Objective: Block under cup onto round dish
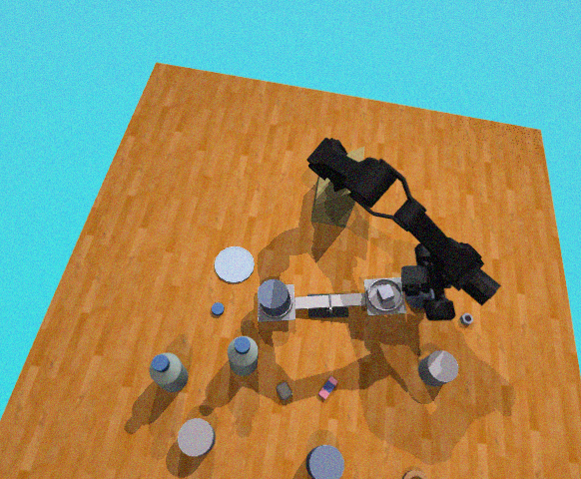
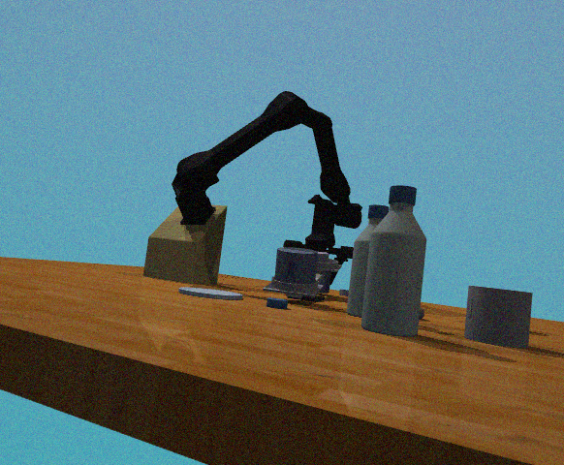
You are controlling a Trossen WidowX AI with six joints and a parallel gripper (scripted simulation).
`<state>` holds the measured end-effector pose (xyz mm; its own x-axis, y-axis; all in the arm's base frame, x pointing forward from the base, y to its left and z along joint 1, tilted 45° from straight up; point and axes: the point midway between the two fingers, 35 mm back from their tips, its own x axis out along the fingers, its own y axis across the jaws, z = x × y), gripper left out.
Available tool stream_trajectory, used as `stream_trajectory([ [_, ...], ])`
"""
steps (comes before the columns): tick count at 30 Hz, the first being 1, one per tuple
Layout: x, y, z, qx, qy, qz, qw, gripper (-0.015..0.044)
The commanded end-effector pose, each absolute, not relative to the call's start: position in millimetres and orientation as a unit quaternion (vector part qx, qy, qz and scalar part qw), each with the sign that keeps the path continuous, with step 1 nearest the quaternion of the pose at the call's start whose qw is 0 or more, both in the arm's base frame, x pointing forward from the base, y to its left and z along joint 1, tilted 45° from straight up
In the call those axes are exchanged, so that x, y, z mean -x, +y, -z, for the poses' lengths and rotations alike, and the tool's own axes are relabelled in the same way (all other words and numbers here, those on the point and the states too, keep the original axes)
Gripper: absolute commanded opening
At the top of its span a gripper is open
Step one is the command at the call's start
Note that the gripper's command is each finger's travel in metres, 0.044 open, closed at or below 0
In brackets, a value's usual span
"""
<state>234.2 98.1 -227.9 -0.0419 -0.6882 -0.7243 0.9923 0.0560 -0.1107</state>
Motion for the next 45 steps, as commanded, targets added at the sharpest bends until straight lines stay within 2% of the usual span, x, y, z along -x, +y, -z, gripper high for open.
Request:
stream_trajectory([
  [1,-234,94,233,-0.233,0.323,0.644,0.653,0.0],
  [2,-234,92,234,-0.233,0.323,0.644,0.653,0.0],
  [19,-235,105,222,-0.234,0.324,0.645,0.651,0.044],
  [22,-236,132,193,-0.234,0.324,0.643,0.653,0.044],
  [28,-236,134,191,-0.234,0.324,0.643,0.653,0.044],
  [35,-252,125,153,-0.202,0.361,0.625,0.661,0.026],
  [41,-274,93,86,-0.138,0.411,0.592,0.679,0.026],
  [45,-275,89,78,-0.13,0.416,0.588,0.681,0.026],
])
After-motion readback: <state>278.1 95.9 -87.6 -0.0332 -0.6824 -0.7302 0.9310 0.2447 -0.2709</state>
